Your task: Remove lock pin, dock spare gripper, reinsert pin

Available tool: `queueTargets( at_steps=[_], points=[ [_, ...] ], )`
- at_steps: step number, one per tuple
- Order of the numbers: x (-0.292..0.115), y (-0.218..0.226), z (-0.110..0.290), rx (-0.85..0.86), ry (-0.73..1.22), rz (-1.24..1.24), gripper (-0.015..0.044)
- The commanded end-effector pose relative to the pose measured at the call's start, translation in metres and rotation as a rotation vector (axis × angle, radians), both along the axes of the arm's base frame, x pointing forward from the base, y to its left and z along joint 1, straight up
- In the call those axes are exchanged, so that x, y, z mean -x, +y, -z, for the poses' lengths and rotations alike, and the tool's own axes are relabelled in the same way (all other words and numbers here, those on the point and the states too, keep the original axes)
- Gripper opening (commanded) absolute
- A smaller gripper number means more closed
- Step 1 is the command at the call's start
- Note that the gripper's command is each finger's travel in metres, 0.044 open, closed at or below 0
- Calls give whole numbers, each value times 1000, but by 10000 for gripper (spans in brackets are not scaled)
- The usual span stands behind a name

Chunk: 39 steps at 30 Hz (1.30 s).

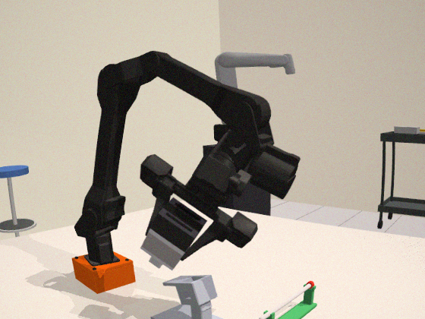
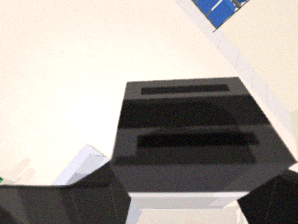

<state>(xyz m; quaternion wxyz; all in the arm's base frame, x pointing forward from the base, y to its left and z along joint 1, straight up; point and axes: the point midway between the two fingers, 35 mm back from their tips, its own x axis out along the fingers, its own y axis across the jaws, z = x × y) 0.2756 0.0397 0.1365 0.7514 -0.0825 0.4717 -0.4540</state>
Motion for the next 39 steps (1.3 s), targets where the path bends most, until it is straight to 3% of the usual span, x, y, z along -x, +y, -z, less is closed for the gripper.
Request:
queueTargets(
  at_steps=[1, 39],
  points=[
    [3, 1, -2, 14, -64, 28, 0],
    [27, 21, -17, -74, -780, 343, 0]
  ],
)
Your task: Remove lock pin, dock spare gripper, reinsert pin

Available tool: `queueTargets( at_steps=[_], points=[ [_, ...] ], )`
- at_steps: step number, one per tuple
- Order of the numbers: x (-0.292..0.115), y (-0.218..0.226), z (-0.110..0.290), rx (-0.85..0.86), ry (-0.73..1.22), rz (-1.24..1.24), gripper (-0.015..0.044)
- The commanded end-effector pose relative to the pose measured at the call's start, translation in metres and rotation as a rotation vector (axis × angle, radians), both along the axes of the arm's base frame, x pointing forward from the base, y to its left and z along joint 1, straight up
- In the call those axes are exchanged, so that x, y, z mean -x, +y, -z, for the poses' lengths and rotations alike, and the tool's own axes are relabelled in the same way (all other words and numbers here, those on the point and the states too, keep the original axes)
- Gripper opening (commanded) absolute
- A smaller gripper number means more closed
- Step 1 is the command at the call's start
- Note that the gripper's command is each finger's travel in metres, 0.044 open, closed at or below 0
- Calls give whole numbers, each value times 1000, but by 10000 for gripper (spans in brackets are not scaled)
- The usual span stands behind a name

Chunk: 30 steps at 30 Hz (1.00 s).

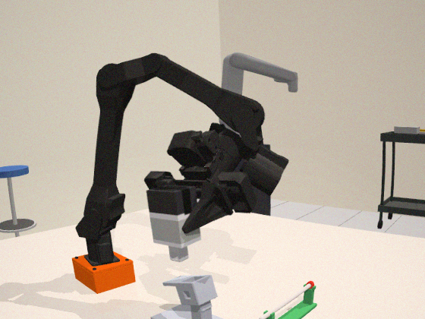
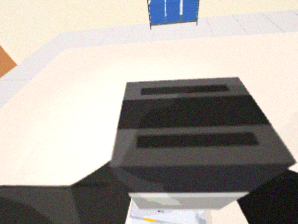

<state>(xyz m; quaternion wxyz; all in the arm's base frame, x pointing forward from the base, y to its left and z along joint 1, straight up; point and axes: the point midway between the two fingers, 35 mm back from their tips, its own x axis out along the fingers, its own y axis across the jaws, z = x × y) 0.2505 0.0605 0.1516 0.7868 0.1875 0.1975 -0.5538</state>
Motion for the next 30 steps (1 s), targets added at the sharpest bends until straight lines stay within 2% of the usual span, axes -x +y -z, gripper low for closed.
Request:
queueTargets(
  at_steps=[1, 7, 30],
  points=[
    [2, 1, -3, -1, -73, 16, 0],
    [6, 3, -5, -26, -177, 48, 0],
    [-3, 4, 20, -57, -241, 115, 0]
  ],
)
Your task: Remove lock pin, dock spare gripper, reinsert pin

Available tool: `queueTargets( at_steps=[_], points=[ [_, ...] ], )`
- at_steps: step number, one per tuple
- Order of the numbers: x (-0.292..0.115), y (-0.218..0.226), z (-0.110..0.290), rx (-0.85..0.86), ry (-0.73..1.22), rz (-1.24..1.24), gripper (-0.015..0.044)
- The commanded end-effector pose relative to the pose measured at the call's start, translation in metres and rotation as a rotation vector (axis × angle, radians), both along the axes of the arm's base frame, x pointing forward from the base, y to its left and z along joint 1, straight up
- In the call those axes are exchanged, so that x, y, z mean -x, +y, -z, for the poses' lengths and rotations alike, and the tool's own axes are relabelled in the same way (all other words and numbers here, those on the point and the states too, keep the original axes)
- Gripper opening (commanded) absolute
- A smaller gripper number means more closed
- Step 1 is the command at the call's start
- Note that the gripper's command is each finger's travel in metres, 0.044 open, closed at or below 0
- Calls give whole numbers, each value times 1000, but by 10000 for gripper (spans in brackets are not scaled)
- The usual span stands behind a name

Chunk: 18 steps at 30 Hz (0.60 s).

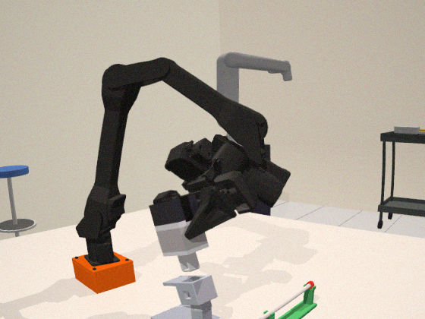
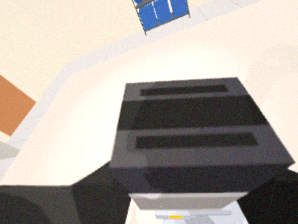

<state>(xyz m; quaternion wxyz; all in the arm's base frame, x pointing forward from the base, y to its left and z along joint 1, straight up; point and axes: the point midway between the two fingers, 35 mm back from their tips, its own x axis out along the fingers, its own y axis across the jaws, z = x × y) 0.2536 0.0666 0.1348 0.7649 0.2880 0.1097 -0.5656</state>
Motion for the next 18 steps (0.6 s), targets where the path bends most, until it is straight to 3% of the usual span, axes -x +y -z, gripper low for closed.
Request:
queueTargets(
  at_steps=[1, 18],
  points=[
    [-1, -2, 5, 7, -4, 1, 0],
    [-9, 0, 28, 7, -5, 1, 0]
  ],
)
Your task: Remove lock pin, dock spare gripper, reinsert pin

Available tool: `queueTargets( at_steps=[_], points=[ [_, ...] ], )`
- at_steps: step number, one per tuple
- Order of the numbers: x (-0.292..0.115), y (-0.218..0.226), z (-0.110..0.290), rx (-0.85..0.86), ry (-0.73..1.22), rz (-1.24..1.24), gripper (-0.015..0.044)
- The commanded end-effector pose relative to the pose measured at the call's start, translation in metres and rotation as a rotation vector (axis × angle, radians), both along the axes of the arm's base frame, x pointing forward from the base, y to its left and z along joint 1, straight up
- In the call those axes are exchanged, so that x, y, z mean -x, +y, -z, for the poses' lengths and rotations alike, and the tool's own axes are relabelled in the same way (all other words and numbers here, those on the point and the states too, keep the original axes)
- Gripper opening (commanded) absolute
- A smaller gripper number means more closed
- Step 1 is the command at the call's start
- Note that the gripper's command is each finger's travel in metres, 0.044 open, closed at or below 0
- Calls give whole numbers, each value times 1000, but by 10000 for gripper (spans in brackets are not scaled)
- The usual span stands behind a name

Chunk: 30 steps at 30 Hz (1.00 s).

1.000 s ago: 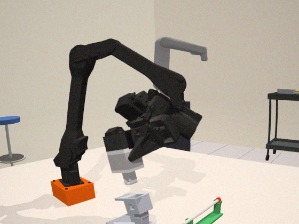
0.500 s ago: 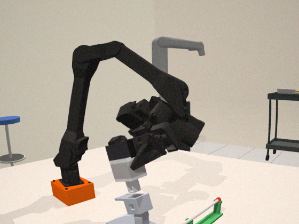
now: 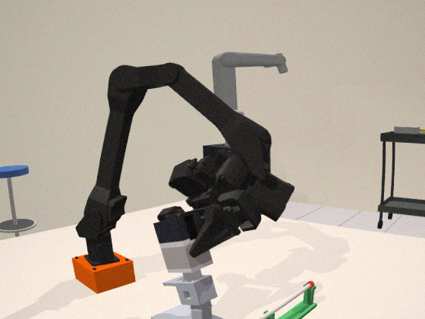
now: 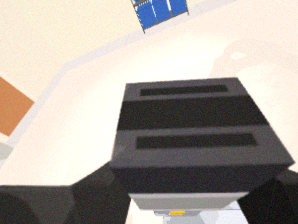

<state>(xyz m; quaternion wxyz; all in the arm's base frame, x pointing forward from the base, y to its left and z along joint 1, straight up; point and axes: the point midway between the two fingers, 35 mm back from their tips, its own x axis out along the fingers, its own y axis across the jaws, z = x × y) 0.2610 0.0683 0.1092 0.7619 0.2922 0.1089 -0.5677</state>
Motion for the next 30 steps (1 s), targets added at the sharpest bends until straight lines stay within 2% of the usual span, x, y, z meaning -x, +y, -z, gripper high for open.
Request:
queueTargets(
  at_steps=[1, 12, 24, 30],
  points=[
    [-2, -1, 4, 14, 0, -7, 0],
    [-7, 0, 19, 14, 0, -8, 0],
    [-5, 1, 17, 9, 3, -4, 0],
    [-5, 1, 17, 9, 3, -4, 157]
  ],
)
